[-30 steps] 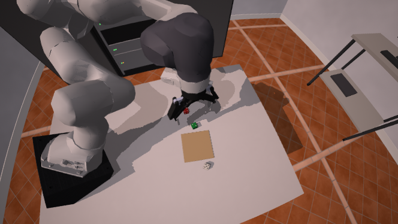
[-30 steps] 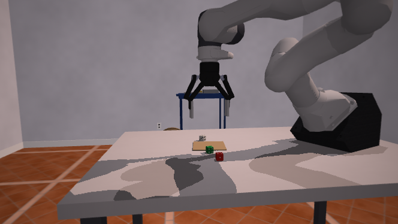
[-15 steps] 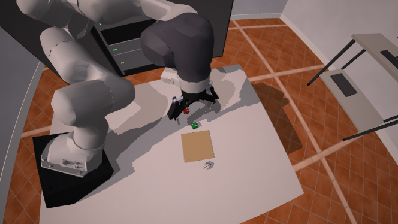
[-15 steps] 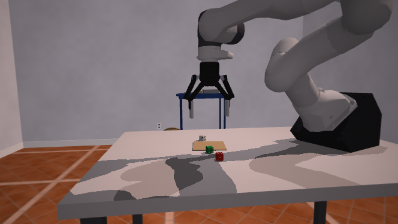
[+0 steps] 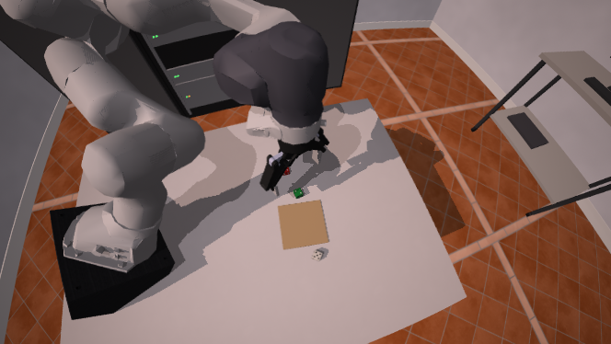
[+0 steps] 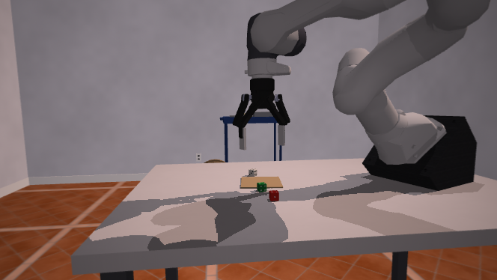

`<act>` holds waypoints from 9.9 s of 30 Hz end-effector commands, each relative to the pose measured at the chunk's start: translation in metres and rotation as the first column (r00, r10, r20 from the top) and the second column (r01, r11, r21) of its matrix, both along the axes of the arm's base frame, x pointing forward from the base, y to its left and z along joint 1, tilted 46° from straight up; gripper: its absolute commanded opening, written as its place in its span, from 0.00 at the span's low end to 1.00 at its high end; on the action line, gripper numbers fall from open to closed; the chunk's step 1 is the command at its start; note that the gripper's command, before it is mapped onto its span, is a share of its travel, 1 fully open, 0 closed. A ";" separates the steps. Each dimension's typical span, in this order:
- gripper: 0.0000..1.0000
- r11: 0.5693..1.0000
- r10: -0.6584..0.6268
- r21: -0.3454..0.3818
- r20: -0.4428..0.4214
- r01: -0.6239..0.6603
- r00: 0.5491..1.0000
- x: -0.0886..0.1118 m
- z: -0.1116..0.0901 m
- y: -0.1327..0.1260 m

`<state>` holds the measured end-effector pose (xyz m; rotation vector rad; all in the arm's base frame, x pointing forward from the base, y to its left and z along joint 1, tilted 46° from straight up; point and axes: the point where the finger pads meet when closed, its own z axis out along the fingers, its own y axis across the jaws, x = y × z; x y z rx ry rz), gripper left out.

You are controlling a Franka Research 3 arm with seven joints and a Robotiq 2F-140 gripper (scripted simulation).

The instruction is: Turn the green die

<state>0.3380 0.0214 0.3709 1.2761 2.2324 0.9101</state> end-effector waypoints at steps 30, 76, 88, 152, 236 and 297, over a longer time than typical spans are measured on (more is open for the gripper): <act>1.00 0.764 0.520 -0.499 0.101 -0.409 0.848 0.003 -0.006 -0.007; 1.00 -0.013 0.926 -0.888 -0.184 -0.460 0.329 0.011 -0.014 -0.005; 1.00 -0.234 0.932 -0.902 -0.314 -0.364 0.179 0.013 -0.016 -0.003; 0.25 -0.751 0.595 -0.621 -0.784 0.224 -0.176 0.025 -0.021 0.008; 0.25 -0.751 0.596 -0.621 -0.784 0.224 -0.177 0.057 -0.058 0.025; 0.25 -0.751 0.596 -0.621 -0.784 0.224 -0.177 0.057 -0.057 0.026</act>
